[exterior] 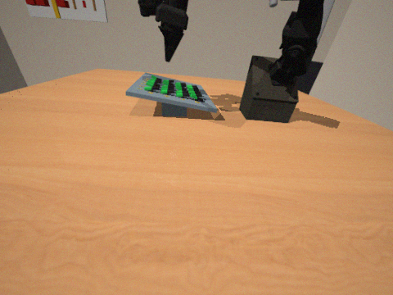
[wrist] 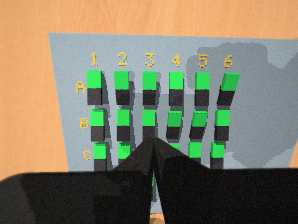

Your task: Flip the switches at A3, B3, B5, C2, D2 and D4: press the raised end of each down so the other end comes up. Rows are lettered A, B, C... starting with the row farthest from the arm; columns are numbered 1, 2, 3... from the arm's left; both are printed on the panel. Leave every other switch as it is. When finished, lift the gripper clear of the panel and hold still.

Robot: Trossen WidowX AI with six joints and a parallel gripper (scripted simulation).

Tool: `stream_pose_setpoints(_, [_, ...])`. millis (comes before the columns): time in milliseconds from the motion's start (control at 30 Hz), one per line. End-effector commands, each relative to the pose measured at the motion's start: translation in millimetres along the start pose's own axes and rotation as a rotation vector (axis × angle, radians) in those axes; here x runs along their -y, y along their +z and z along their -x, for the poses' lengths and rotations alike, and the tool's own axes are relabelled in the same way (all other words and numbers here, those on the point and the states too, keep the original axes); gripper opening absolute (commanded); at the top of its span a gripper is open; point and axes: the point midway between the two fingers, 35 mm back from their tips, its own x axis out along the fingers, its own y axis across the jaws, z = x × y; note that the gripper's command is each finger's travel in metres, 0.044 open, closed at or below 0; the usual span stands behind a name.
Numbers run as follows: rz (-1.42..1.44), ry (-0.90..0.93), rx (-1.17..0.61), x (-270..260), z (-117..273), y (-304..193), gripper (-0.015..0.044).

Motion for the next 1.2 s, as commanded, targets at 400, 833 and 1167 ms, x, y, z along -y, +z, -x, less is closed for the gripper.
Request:
stream_pose_setpoints(400, [-0.001, -0.003, 0.030, 0.3, -34.0, -20.9, 0.0000])
stream_pose_setpoints(833, [-0.001, -0.002, 0.030, 0.2, -54.4, -20.8, 0.0000])
stream_pose_setpoints(1167, [-0.001, -0.002, 0.030, 0.1, -56.9, -20.9, 0.0000])
